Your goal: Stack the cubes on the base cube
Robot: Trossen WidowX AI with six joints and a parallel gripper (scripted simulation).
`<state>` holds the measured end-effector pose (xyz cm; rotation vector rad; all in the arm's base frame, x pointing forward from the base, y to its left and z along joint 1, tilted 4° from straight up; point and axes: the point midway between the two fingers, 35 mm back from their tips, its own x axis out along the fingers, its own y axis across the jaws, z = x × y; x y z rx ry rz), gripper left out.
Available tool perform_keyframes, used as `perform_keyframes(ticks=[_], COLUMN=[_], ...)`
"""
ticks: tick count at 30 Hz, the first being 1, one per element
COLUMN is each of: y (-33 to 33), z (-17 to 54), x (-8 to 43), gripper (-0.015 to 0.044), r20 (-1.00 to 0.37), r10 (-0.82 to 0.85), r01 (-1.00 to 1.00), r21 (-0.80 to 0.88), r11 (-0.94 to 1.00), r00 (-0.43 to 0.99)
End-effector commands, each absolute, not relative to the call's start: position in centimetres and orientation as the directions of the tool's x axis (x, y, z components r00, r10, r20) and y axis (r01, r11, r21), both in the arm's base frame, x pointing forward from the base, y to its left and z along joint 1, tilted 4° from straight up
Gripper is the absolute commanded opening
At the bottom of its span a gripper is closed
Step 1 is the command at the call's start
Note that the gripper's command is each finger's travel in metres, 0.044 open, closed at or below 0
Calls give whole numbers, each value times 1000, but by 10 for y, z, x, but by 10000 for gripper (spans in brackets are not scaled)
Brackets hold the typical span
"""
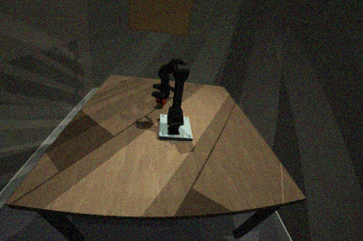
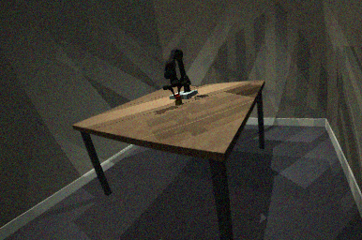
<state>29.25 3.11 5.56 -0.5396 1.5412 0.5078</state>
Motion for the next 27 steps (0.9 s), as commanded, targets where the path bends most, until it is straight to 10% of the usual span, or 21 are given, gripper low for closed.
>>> perform_keyframes(ticks=[1,19,27], y=[32,31,31], z=[54,53,53], x=[292,291,291], gripper=[105,105,205], r20=[-999,-999,-999], r10=[-27,-27,-27], r01=[-618,-618,-618], r21=[-3,-3,-3], r11=[786,786,786], r00=[-29,-29,-29])
